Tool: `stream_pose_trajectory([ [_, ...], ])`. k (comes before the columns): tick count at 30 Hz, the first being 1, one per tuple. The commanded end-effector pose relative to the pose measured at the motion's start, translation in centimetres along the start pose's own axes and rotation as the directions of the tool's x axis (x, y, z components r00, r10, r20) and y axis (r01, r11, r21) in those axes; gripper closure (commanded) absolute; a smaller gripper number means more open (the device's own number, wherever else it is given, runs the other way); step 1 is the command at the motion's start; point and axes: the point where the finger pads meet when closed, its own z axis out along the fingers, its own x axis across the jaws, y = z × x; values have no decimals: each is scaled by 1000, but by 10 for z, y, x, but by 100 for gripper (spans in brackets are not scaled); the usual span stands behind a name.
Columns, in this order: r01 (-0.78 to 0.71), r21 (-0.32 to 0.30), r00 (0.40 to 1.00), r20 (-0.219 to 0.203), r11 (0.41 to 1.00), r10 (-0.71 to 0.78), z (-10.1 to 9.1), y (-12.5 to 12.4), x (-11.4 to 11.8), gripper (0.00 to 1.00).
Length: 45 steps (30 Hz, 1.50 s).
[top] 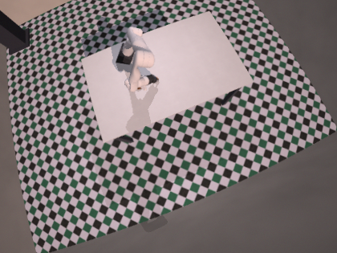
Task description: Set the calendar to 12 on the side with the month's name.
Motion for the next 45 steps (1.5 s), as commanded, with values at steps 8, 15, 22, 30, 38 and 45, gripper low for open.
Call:
stream_pose_trajectory([
  [8, 1, 1, 1000, 1, 1000, -1, 0, 0, 0, 43],
  [15, 1, 1, 1000, 1, 1000, -1, 1, -1, 0, 43],
  [22, 1, 1, 1000, 1, 1000, -1, 3, -3, 0, 43],
  [30, 1, 1, 1000, 1, 1000, -1, 3, -3, 0, 43],
  [38, 1, 1, 1000, 1, 1000, -1, 3, -3, 0, 43],
  [45, 1, 1, 1000, 1, 1000, -1, 3, -3, 0, 43],
])
